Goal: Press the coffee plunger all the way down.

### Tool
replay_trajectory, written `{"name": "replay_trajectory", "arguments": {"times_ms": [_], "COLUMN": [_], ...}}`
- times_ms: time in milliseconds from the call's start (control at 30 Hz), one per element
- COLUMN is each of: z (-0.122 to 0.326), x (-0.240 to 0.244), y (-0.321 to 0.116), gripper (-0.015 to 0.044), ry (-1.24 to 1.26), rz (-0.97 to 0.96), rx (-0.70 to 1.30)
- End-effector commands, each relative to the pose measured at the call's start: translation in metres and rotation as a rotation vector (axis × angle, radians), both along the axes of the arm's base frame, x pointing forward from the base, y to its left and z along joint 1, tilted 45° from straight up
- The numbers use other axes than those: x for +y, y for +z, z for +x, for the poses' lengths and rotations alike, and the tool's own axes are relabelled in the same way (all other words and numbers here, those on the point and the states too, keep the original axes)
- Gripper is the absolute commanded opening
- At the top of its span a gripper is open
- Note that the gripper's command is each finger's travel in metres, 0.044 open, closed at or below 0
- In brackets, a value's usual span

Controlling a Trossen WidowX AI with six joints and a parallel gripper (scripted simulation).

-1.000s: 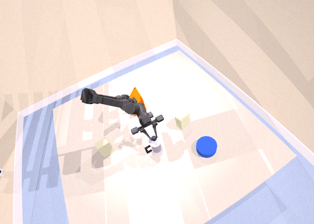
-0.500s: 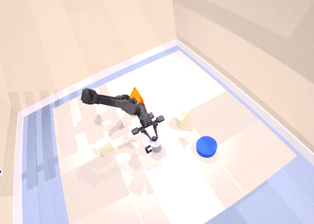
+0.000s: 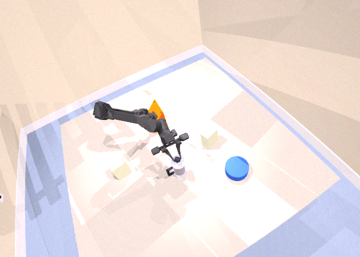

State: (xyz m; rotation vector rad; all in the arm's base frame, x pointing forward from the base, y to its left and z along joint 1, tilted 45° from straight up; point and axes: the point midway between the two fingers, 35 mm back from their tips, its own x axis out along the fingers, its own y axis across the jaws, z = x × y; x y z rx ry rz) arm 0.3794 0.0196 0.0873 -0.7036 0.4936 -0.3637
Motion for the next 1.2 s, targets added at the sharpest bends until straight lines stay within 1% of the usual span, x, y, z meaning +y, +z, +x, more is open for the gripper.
{"name": "replay_trajectory", "arguments": {"times_ms": [0,1167], "z": [-0.0009,0.0022], "x": [-0.0048,-0.0006], "y": [-0.0051,-0.0015], "gripper": [0.0116,0.0116], "ry": [-0.014,-0.004], "rz": [-0.012,-0.004], "rx": [0.021,0.006]}}
